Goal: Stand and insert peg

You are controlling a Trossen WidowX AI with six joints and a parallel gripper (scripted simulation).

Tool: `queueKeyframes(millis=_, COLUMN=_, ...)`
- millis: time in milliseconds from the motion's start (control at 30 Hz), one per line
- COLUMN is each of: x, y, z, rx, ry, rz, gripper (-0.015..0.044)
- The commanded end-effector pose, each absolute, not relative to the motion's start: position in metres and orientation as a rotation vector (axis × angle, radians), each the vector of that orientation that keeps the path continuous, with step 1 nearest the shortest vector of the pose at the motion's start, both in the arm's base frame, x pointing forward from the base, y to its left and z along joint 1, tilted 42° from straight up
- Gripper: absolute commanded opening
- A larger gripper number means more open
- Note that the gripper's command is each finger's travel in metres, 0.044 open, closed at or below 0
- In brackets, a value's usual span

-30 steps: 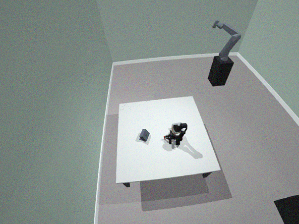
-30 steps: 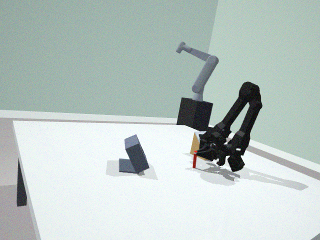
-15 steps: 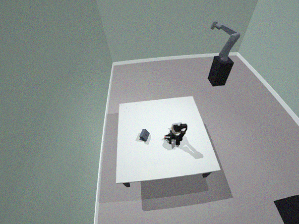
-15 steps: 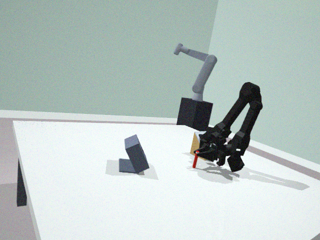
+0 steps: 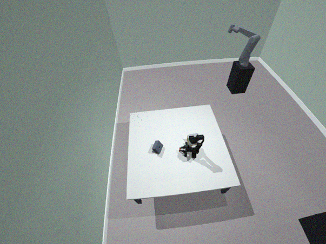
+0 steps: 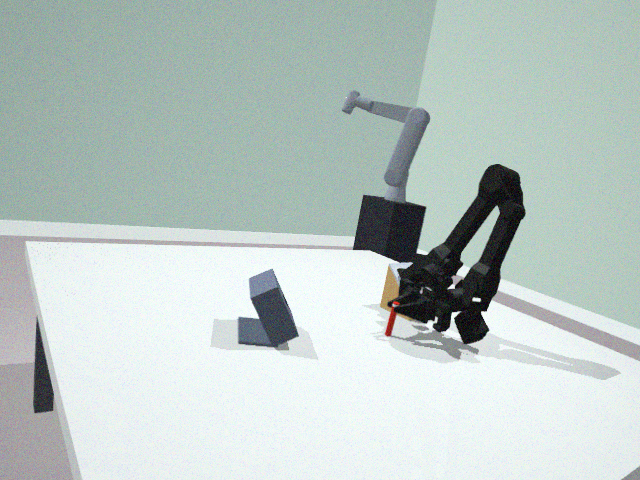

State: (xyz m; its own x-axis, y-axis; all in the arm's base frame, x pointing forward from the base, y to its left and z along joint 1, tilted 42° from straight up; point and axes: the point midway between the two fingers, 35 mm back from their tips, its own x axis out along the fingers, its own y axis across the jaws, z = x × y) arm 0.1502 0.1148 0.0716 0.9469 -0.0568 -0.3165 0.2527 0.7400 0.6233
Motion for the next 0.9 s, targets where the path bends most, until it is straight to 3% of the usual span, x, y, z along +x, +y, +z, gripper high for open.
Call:
queueKeyframes(millis=0, x=0.1503, y=0.1149, z=0.0716, rx=0.719, ry=0.287, rz=-0.172, gripper=0.013)
queueKeyframes(millis=600, x=0.1503, y=0.1149, z=0.0716, rx=0.719, ry=0.287, rz=-0.172, gripper=0.013)
queueKeyframes(millis=867, x=0.1503, y=0.1149, z=0.0716, rx=0.719, ry=0.287, rz=-0.172, gripper=0.034)
